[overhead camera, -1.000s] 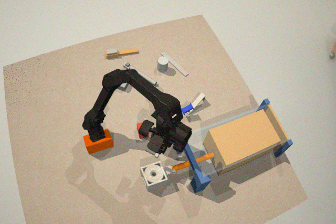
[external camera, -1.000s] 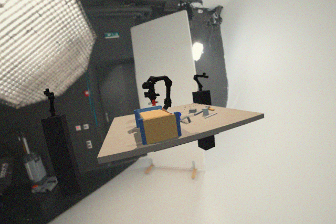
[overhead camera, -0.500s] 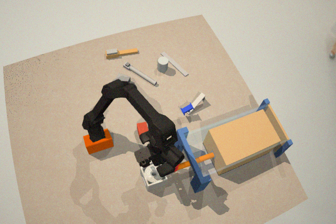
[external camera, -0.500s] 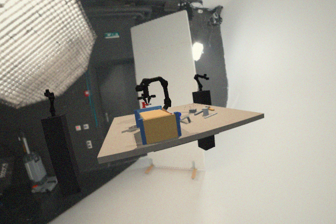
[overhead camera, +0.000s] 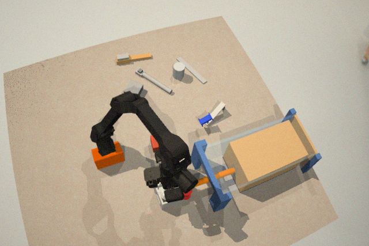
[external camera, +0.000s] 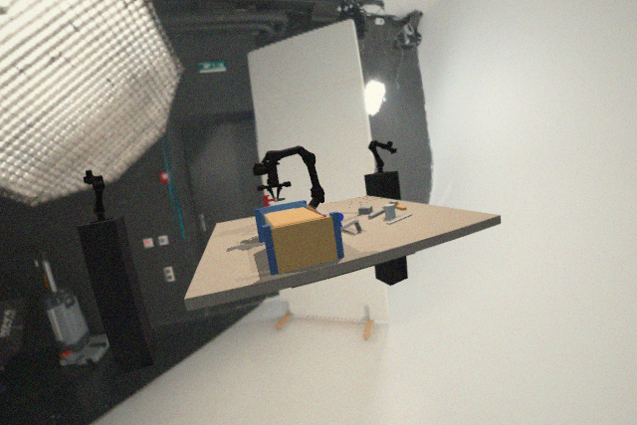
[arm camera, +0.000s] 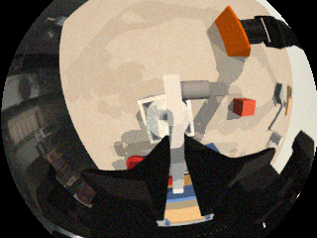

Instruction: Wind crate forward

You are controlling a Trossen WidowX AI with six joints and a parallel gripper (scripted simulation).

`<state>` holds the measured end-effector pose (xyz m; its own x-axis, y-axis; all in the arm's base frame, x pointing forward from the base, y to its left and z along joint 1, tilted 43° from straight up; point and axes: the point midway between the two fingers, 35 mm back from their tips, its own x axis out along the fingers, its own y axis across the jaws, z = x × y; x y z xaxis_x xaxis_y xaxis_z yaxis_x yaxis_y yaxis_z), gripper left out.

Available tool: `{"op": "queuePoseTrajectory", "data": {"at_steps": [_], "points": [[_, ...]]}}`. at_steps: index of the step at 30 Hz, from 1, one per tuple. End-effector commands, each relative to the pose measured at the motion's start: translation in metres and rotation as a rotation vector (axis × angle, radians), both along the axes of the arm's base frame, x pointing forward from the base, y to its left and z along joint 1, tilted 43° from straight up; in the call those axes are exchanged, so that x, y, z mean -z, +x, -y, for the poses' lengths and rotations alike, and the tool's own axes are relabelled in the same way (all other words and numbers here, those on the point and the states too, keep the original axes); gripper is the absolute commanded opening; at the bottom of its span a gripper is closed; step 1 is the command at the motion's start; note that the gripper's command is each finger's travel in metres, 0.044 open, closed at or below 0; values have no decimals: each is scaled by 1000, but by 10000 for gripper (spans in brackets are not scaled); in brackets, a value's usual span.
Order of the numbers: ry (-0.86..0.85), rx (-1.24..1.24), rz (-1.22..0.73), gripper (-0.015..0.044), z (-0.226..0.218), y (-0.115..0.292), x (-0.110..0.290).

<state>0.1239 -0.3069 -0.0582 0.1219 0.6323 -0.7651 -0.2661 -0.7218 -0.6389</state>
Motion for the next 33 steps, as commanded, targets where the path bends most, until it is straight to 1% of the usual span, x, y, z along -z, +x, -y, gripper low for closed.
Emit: {"op": "queuePoseTrajectory", "data": {"at_steps": [1,26,33], "points": [[-37,-5,-12,0,-2,-1,-1],[-431,-26,-111,0,-2,0,-1],[-564,-33,-145,0,-2,0,0]]}}
